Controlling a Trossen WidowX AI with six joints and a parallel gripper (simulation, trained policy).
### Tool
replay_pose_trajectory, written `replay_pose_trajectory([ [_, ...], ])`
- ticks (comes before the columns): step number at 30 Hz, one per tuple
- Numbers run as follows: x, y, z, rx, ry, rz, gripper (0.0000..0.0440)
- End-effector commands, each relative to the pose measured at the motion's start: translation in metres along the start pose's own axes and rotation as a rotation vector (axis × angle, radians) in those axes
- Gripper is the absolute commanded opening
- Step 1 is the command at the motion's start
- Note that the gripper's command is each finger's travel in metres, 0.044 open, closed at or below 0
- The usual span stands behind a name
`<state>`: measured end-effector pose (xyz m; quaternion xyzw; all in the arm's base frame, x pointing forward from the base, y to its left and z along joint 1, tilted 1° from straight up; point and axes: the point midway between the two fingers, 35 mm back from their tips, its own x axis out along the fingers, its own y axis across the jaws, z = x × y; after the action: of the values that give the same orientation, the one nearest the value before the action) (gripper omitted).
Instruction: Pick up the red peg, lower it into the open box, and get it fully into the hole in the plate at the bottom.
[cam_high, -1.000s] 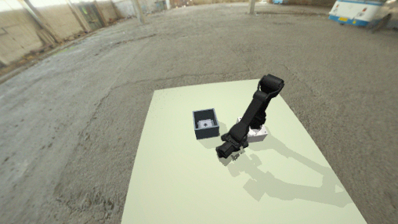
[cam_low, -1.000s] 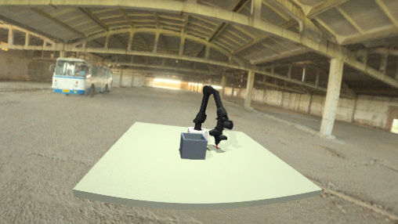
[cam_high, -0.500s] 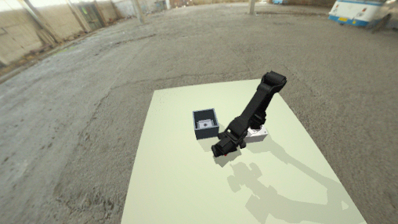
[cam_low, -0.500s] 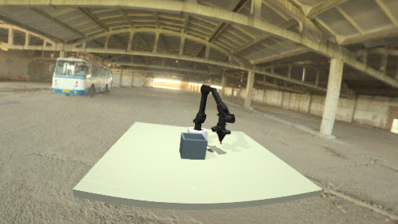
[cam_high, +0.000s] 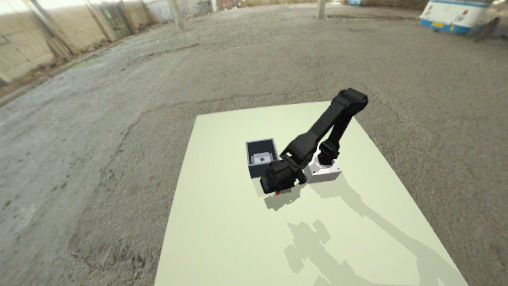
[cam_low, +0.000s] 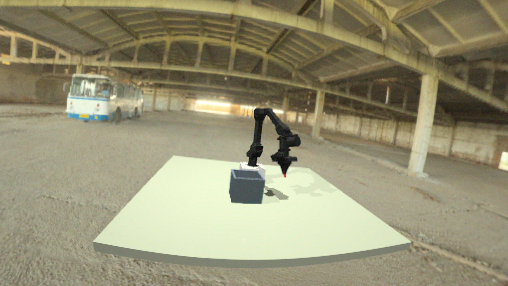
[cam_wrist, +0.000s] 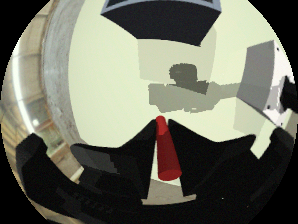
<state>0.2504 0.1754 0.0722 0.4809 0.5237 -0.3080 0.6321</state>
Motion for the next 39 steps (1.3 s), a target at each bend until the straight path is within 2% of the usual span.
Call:
replay_pose_trajectory([
  [1,-0.015,0.014,0.011,-0.008,-0.016,0.033,0.0],
  [17,-0.047,0.036,0.077,0.009,-0.122,0.037,0.0],
  [39,-0.048,0.023,0.158,0.057,-0.185,-0.083,0.0],
])
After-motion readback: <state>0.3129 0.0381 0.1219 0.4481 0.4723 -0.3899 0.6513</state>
